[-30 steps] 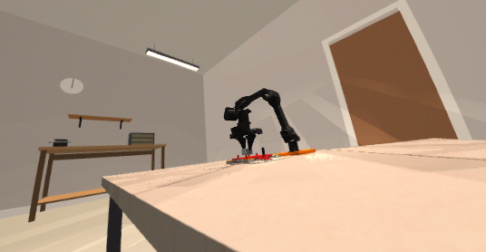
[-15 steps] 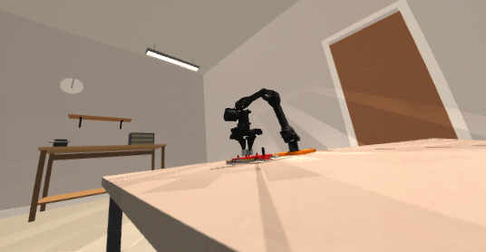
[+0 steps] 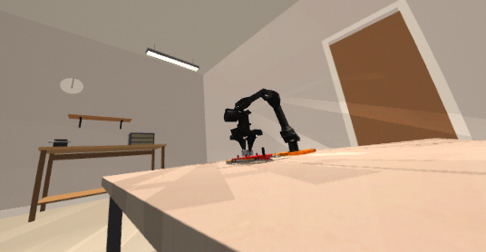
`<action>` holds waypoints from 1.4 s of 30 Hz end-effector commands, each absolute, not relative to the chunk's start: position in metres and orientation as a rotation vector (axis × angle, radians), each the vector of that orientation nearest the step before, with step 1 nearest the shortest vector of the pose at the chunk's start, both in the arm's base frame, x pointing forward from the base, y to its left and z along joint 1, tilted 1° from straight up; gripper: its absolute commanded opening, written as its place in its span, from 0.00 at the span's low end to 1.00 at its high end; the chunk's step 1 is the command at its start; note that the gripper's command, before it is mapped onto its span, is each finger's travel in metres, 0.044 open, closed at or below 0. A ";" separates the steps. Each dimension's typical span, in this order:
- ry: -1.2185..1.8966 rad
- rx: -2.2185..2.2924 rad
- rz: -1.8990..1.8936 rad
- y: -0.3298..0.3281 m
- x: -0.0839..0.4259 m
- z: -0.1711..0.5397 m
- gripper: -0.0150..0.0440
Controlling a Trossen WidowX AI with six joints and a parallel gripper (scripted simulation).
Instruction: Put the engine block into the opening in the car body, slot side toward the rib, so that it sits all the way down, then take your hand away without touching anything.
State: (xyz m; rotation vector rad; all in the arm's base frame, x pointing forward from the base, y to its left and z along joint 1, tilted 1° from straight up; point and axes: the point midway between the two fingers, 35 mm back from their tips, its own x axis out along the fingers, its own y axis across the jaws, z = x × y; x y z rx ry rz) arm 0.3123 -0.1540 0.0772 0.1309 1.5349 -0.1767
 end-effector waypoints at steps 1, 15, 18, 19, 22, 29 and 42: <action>1.532 0.135 -0.178 -0.154 0.313 0.076 0.52; 1.532 0.138 -0.181 -0.154 0.313 0.073 0.52; 1.532 0.138 -0.180 -0.154 0.313 0.072 0.52; 1.532 0.138 -0.180 -0.154 0.313 0.072 0.52; 1.532 0.137 -0.179 -0.154 0.313 0.071 0.52; 1.532 0.135 -0.178 -0.154 0.313 0.070 0.52; 1.532 0.133 -0.175 -0.154 0.313 0.067 0.52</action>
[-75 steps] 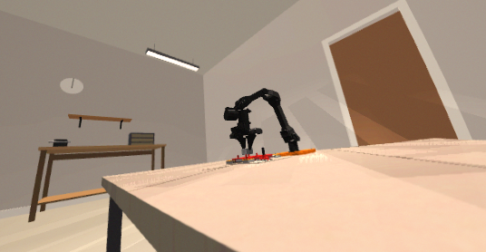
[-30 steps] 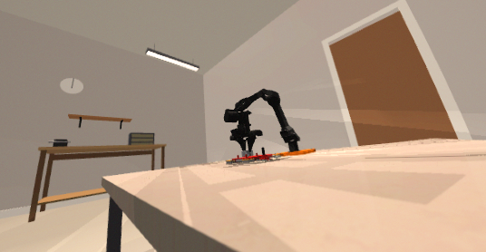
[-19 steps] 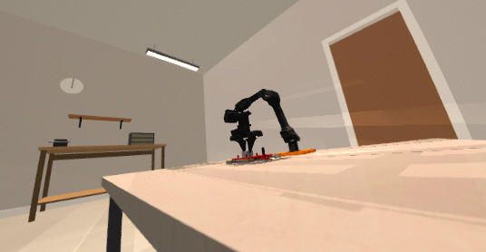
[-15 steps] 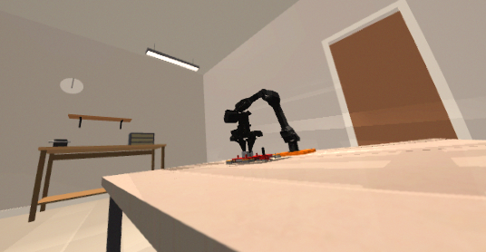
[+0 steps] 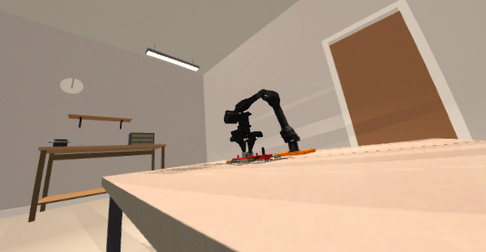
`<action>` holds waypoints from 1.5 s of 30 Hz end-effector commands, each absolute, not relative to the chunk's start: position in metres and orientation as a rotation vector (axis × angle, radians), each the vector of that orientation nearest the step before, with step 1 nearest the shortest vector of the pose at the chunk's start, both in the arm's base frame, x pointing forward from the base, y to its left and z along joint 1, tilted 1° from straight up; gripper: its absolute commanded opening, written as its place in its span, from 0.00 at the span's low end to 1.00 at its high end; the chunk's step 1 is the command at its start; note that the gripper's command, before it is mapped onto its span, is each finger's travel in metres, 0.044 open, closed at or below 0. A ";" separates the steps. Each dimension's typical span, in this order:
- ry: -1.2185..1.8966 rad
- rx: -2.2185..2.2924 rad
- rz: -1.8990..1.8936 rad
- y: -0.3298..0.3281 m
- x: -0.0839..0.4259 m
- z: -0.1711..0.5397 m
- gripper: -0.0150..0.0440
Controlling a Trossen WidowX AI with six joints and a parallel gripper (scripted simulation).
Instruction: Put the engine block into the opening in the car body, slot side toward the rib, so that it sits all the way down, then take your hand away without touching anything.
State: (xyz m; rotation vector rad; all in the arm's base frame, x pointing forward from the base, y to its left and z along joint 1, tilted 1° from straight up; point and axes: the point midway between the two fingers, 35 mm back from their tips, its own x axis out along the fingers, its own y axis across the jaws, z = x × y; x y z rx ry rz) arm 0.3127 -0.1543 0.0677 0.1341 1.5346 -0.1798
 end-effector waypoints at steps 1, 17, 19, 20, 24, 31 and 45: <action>1.535 0.134 -0.180 -0.154 0.313 0.068 0.57; 1.535 0.134 -0.180 -0.154 0.313 0.068 1.00; 1.535 0.134 -0.180 -0.154 0.313 0.068 1.00; 1.535 0.134 -0.180 -0.154 0.313 0.068 1.00; 1.534 0.134 -0.179 -0.154 0.312 0.071 1.00; 1.532 0.133 -0.175 -0.154 0.311 0.082 1.00; 1.532 0.133 -0.175 -0.154 0.311 0.082 0.42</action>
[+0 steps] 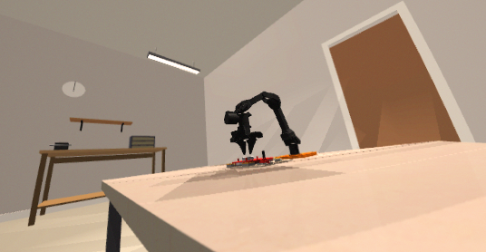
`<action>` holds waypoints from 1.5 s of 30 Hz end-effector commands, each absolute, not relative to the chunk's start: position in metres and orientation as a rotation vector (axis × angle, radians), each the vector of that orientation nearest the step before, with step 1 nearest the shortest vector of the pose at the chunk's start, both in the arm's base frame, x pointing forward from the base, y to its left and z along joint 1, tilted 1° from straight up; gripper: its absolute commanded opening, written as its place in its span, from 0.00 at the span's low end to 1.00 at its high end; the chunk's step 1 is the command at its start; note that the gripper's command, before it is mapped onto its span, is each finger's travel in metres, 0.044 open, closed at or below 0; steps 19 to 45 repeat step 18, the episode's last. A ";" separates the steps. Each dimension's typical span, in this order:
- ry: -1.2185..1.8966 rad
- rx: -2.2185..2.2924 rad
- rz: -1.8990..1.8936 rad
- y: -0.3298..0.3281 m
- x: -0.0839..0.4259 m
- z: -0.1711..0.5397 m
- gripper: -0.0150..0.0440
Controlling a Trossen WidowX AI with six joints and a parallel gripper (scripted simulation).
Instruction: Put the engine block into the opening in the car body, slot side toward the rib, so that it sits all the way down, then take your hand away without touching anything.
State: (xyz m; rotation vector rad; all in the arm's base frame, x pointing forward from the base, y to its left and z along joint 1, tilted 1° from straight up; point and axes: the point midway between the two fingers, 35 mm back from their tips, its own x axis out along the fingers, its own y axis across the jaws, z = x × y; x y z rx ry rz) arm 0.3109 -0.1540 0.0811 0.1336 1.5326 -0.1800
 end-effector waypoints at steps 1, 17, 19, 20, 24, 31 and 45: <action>1.532 0.133 -0.175 -0.154 0.311 0.082 0.38; 1.532 0.133 -0.177 -0.154 0.311 0.081 0.25; 1.532 0.133 -0.175 -0.154 0.311 0.082 0.25; 1.532 0.133 -0.175 -0.154 0.311 0.082 0.25; 1.532 0.133 -0.175 -0.154 0.311 0.082 0.25; 1.532 0.133 -0.175 -0.154 0.311 0.082 0.25; 1.532 0.133 -0.175 -0.154 0.311 0.082 0.25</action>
